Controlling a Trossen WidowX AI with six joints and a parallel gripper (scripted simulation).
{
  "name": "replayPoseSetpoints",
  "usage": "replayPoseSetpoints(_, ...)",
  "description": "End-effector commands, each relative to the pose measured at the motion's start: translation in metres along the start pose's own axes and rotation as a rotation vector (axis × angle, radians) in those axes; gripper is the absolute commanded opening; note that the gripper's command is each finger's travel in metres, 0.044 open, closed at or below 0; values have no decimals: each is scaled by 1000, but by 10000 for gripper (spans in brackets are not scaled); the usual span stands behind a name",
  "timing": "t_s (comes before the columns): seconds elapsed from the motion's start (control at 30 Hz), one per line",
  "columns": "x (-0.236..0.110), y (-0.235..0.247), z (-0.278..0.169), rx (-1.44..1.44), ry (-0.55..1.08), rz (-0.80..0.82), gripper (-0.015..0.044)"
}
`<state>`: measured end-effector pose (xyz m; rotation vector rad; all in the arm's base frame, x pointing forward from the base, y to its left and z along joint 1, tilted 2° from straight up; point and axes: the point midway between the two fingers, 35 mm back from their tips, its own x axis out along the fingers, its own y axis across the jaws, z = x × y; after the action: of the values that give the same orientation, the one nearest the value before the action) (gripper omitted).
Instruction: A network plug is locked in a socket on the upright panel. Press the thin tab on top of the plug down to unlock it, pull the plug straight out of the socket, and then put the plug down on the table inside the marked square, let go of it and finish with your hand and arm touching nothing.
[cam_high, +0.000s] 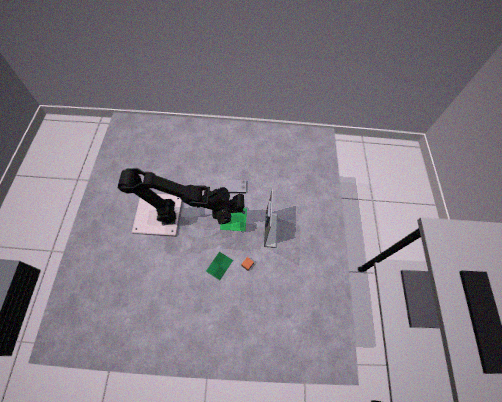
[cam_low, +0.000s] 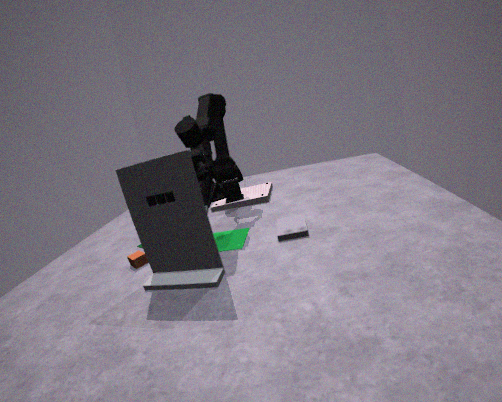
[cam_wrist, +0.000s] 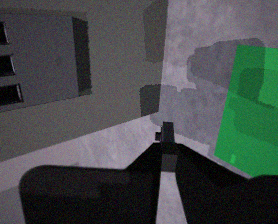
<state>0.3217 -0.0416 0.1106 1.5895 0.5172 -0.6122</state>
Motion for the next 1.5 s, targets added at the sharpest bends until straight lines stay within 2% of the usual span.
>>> replayPoseSetpoints(0.0, 0, -12, -4, -9, -30, -94, 0)
replayPoseSetpoints(0.27, -4, -33, -9, -47, -77, -249, 0)
replayPoseSetpoints(1.47, 30, -74, -5, -48, -78, -253, 0)
